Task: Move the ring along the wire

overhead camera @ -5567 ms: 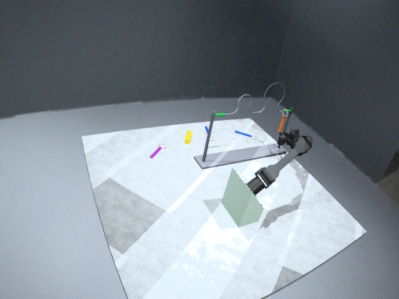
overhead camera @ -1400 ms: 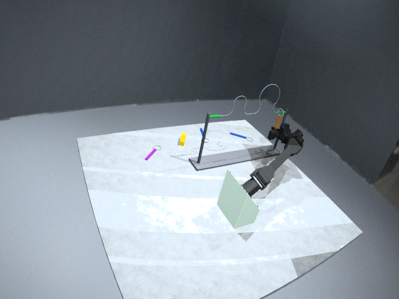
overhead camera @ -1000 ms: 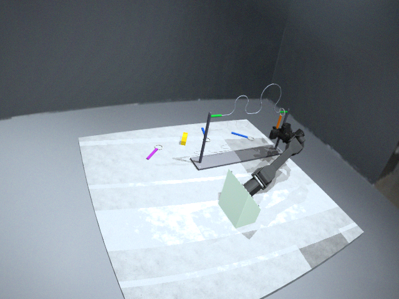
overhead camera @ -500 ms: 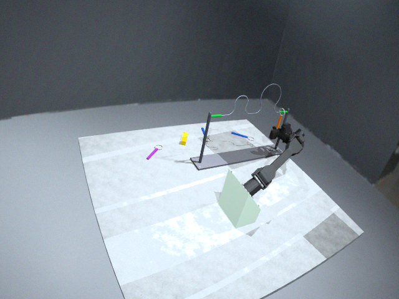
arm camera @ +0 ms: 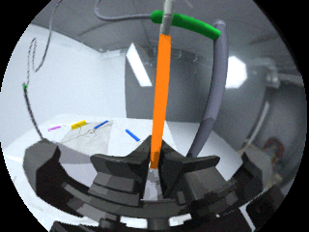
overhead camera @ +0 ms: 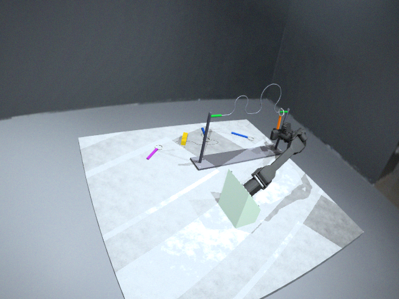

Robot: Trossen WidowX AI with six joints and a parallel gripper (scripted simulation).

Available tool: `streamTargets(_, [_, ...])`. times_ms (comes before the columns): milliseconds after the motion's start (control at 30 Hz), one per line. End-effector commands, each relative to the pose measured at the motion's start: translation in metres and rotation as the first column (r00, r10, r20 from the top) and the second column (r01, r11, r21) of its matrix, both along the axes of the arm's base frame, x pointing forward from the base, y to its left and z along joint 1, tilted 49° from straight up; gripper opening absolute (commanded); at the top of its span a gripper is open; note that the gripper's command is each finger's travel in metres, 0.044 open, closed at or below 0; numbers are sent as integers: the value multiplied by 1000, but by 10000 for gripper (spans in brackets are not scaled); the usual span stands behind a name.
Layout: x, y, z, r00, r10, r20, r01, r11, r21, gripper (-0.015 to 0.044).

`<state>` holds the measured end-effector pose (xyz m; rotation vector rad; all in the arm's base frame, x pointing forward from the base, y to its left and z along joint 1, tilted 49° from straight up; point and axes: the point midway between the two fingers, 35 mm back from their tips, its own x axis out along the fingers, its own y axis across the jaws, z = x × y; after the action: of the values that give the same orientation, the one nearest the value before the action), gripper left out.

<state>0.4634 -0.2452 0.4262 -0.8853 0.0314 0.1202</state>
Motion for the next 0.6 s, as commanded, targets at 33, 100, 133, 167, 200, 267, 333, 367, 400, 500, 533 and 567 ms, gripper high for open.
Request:
streamTargets(33, [-13,4,-1,997,-63,-51,62,998,-17,-150])
streamTargets(100, [-18,5,-2,993,-93,-76,92,995,-23,-150])
streamTargets(133, [-21,6,-3,990,-109,-89,107,994,-26,-150])
streamTargets(167, [-23,7,-4,988,-122,-99,120,992,-29,-150])
streamTargets(200, [-25,7,-4,985,-134,-109,131,991,-31,-150])
streamTargets(267, [-29,9,-5,979,-157,-128,153,987,-36,-150])
streamTargets(333, [-31,10,-7,976,-167,-138,164,986,-37,-150])
streamTargets(367, [-32,11,-8,976,-168,-139,164,986,-36,-150])
streamTargets(400, [-32,12,-9,976,-168,-140,164,986,-35,-150])
streamTargets(500, [-34,13,-10,972,-178,-151,175,984,-35,-150])
streamTargets(533, [-36,14,-11,969,-189,-160,185,982,-36,-150])
streamTargets(567, [-38,15,-11,964,-202,-172,198,979,-37,-150])
